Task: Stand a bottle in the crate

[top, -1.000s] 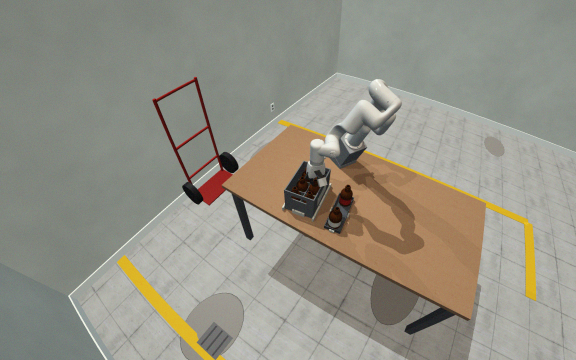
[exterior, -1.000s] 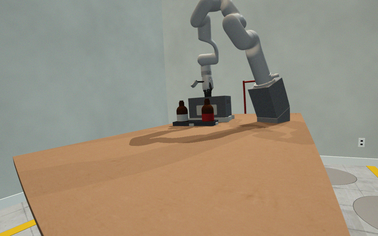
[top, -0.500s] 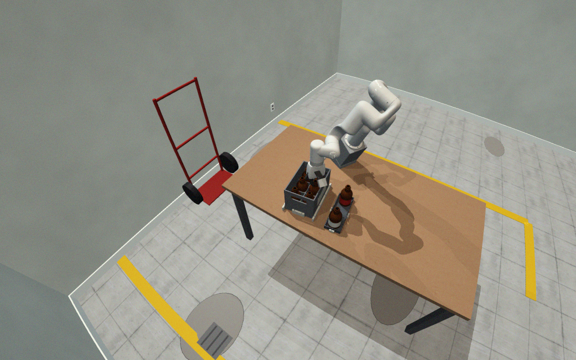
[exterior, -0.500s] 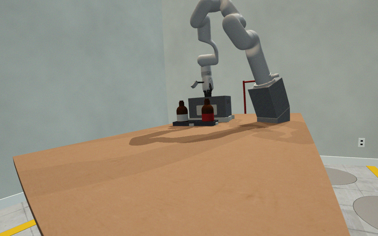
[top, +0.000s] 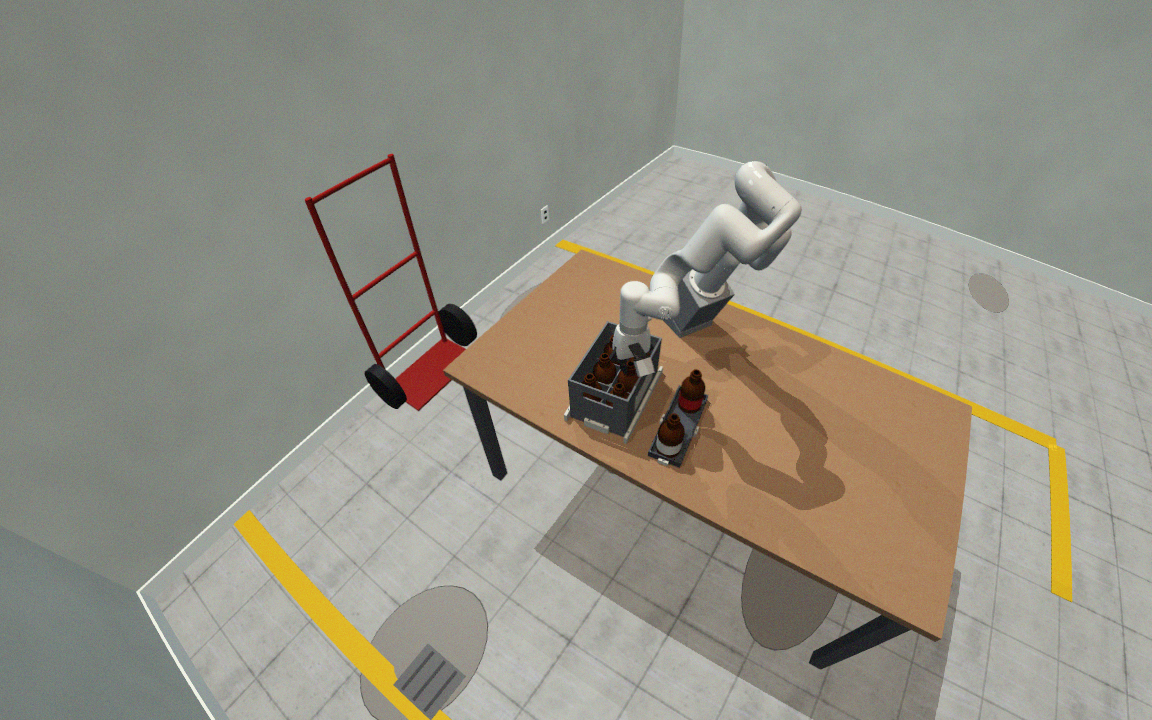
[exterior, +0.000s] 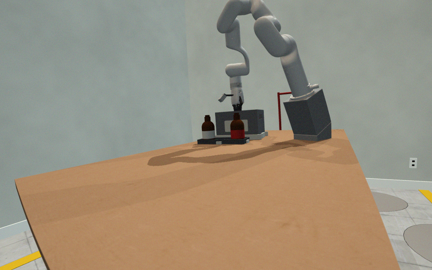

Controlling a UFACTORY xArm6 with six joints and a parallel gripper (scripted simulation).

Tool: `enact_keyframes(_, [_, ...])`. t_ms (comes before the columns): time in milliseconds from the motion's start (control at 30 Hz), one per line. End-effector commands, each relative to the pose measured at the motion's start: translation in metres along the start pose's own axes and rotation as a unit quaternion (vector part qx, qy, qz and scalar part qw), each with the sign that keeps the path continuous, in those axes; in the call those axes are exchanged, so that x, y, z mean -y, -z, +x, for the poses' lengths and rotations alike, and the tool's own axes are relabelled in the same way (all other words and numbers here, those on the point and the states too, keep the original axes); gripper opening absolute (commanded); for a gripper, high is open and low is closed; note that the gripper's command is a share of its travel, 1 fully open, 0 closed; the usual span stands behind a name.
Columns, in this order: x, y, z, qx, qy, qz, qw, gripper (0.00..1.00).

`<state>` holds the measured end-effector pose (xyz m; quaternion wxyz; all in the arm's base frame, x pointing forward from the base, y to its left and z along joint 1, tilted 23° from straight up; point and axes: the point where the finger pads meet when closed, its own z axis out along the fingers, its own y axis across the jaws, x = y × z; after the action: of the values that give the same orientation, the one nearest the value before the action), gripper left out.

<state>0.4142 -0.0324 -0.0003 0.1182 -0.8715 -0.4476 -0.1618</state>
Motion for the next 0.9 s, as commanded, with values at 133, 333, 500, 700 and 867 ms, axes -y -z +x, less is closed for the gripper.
enact_keyframes(133, [-0.0013,-0.0022,0.0006,-0.001,0.0,-0.002,1.0,0.0])
enact_keyframes(333, [-0.0013,-0.0043,0.0006,-0.001,0.0,-0.002,1.0,0.0])
enact_keyframes(500, [-0.0013,-0.0053,0.0006,-0.001,0.0,-0.002,1.0,0.0])
enact_keyframes(700, [-0.0013,-0.0061,0.0006,-0.001,0.0,-0.002,1.0,0.0])
enact_keyframes(867, [-0.0013,-0.0064,0.0006,-0.001,0.0,-0.002,1.0,0.0])
